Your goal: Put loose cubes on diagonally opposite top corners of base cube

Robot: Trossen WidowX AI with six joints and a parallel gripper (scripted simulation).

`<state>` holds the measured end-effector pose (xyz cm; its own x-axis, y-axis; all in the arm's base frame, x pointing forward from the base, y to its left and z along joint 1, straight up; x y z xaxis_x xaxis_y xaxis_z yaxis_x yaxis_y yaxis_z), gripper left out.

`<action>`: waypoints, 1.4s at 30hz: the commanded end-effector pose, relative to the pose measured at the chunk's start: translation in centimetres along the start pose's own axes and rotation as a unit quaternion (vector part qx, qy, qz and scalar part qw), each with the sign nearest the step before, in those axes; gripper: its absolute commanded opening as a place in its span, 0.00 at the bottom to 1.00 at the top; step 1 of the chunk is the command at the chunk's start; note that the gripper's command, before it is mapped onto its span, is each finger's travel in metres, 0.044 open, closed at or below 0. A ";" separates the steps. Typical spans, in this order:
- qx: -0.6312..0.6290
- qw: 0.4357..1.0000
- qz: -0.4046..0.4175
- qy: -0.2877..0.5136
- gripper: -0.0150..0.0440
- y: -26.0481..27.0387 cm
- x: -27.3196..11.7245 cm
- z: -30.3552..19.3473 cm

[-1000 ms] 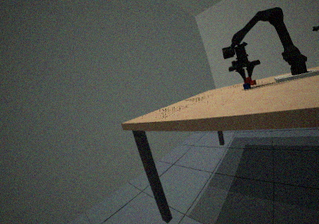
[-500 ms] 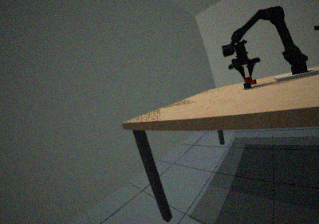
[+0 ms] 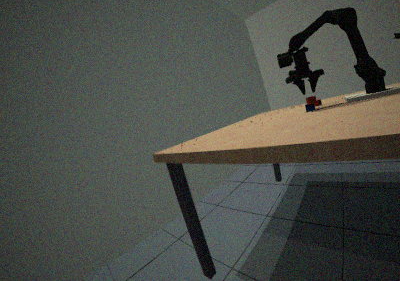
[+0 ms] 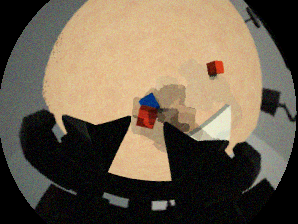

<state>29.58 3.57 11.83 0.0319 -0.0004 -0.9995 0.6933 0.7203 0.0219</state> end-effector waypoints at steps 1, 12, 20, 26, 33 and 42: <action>-0.050 0.999 0.000 0.000 0.70 -0.9 -0.2 1.1; -0.268 0.963 -0.002 -0.001 0.70 -4.4 -1.1 4.5; -0.418 0.908 -0.004 -0.001 0.70 -7.4 -1.8 6.6; -0.525 0.851 -0.005 0.000 0.70 -9.7 -2.3 7.9; -0.639 0.769 -0.007 0.001 0.70 -12.6 -2.9 9.2; -0.767 0.642 -0.008 0.004 0.70 -16.5 -3.7 10.3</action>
Point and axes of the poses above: the point midway between the two fingers, 35 mm back from their tips, its own x axis out along the fingers, its own y axis across the jaws, z = x × y, the point moved 1 cm from there along -x, back along the fingers, and after that the axes turned 14 degrees about -x, right-handed, at the moved point
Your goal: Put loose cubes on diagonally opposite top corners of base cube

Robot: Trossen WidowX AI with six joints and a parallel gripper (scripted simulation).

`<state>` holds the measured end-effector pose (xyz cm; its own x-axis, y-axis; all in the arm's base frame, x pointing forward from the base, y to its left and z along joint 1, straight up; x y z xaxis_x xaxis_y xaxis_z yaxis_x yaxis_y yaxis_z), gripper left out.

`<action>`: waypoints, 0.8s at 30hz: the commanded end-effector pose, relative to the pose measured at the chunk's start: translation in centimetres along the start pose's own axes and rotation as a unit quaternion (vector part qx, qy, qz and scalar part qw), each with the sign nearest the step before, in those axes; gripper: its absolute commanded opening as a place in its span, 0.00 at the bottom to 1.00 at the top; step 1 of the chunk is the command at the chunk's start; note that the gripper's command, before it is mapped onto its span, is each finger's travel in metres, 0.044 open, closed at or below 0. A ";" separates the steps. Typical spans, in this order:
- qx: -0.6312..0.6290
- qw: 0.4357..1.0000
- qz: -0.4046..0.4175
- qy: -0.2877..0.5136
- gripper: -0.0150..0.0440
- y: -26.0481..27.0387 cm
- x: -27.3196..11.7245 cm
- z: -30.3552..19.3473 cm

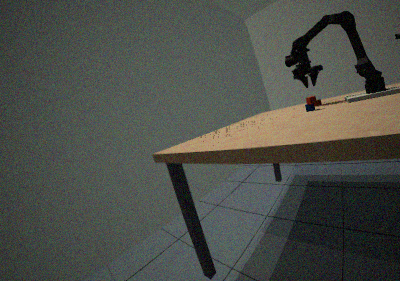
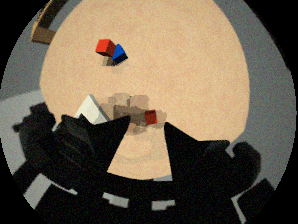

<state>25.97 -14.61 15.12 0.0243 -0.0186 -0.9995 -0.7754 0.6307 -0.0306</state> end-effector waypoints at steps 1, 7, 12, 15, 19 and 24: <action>-0.066 0.998 0.000 -0.001 0.70 -0.2 -0.3 -1.5; -0.172 0.985 0.000 0.000 0.70 -0.3 -0.8 -3.9; -0.176 0.984 0.000 0.000 0.70 -0.4 -0.6 -3.9; -0.176 0.984 0.000 0.000 0.70 -0.5 1.2 -3.9; -0.176 0.984 0.000 0.000 0.70 -0.5 4.3 -3.9; -0.176 0.984 0.000 0.000 0.70 -0.4 5.4 -3.9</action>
Point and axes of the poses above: the point midway between the two fingers, 35 mm back from their tips, its own x axis out along the fingers, its own y axis across the jaws, z = x × y, the point moved 1 cm from there along -x, back along the fingers, and after that the axes turned 14 degrees about -x, right-handed, at the moved point
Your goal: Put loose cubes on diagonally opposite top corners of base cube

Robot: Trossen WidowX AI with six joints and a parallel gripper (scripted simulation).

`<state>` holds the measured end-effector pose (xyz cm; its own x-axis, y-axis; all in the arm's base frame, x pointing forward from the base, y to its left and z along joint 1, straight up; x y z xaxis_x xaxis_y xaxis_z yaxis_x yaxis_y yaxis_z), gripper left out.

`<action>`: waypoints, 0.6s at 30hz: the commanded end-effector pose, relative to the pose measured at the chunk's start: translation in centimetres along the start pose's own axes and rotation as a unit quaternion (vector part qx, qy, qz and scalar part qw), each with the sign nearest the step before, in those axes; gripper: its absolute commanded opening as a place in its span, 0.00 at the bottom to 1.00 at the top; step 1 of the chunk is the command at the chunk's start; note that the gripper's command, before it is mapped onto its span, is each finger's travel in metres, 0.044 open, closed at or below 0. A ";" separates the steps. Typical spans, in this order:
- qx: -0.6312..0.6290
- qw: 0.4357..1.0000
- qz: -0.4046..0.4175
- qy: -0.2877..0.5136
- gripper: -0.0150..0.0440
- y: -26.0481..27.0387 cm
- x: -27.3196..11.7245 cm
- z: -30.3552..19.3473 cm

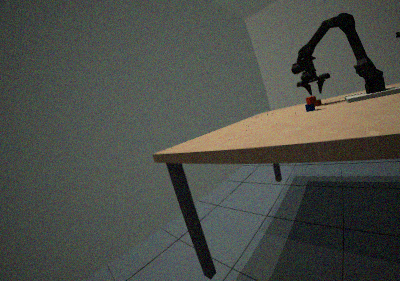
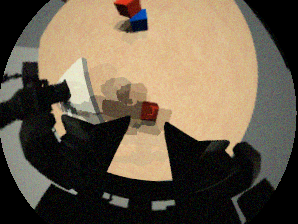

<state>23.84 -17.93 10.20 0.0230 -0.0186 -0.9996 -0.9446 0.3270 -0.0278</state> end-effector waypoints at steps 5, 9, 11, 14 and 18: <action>-0.002 1.000 -0.001 0.000 0.70 -0.1 1.8 0.0; -0.002 1.000 -0.001 0.000 0.70 -0.1 2.1 0.0; -0.002 1.000 -0.001 0.000 0.70 -0.1 2.3 0.0; -0.002 1.000 -0.001 0.000 0.70 -0.1 2.8 0.0; -0.002 1.000 -0.001 0.000 0.70 -0.1 3.4 0.0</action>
Point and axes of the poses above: the point midway between the two fingers, 35 mm back from their tips, its own x axis out along the fingers, its own y axis across the jaws, z = x × y, the point moved 1 cm from there along -x, back along the fingers, and after that the axes turned 14 degrees about -x, right-handed, at the moved point
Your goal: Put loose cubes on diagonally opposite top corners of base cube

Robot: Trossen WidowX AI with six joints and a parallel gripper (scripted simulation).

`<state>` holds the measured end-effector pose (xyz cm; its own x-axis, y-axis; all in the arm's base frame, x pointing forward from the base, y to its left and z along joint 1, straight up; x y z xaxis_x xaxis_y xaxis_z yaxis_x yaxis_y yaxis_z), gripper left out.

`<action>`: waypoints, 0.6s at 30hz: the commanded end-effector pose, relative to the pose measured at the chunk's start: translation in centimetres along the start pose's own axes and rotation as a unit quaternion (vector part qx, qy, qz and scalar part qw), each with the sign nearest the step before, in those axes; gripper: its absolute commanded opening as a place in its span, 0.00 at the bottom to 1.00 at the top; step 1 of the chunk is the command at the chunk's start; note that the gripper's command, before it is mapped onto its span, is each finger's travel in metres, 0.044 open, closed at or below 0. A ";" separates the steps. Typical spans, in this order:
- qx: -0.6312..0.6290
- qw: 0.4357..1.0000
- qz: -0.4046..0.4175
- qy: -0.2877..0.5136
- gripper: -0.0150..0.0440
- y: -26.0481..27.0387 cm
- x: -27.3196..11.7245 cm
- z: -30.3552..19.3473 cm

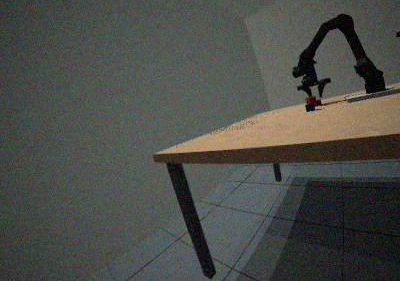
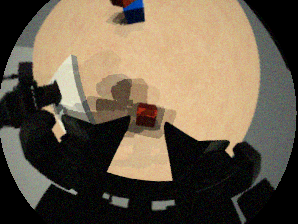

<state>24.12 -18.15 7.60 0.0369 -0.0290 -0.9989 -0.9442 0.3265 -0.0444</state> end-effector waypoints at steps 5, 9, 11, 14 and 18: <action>-0.002 1.000 0.007 -0.003 0.70 0.2 1.6 0.1; -0.002 1.000 0.008 -0.003 0.70 0.2 2.3 0.1; -0.002 1.000 0.008 -0.003 0.70 0.3 2.6 0.1; -0.002 1.000 0.008 -0.003 0.66 0.3 2.7 0.1; -0.002 1.000 0.008 -0.003 0.48 0.3 2.7 0.1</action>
<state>24.06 -18.10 5.20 0.0308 -0.0240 -0.9992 -0.9445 0.3266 -0.0370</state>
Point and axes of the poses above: the point midway between the two fingers, 35 mm back from their tips, its own x axis out along the fingers, its own y axis across the jaws, z = x × y, the point moved 1 cm from there along -x, back along the fingers, and after that the axes turned 14 degrees about -x, right-handed, at the moved point
